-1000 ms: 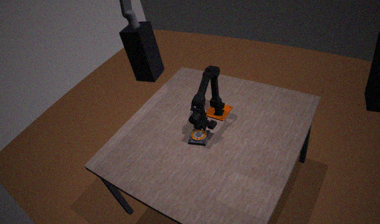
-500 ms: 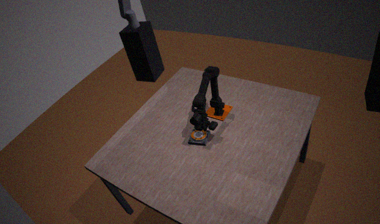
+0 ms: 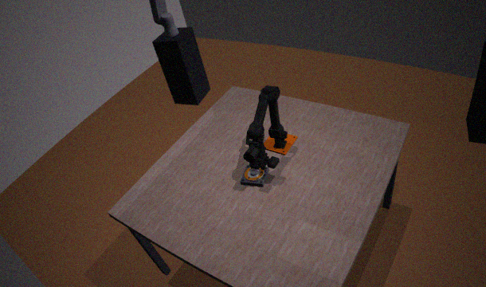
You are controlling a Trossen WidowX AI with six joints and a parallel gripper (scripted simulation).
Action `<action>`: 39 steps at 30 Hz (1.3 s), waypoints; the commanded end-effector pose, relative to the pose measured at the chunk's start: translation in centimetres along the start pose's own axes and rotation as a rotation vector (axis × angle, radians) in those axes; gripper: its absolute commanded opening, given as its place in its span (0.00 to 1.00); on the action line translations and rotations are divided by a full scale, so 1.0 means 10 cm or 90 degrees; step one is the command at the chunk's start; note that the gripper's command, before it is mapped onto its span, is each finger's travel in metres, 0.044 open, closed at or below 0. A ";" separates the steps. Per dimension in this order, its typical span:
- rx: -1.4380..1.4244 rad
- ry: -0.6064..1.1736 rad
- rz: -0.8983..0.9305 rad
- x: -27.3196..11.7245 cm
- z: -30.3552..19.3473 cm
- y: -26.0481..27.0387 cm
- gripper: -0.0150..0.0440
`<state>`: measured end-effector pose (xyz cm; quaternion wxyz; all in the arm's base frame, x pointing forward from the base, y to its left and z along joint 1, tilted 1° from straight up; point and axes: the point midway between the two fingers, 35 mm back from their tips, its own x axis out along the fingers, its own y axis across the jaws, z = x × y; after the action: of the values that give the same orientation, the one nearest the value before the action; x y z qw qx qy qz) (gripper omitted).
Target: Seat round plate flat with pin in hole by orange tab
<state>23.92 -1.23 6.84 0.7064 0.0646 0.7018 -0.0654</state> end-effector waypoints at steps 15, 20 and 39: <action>0.002 -0.003 0.003 -0.07 0.10 0.06 0.25; 0.002 -0.003 0.003 -0.31 0.08 0.05 0.25; 0.002 -0.003 0.000 -0.41 0.07 0.04 0.25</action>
<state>24.66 -1.00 10.97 0.7076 0.0657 0.7004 -0.0663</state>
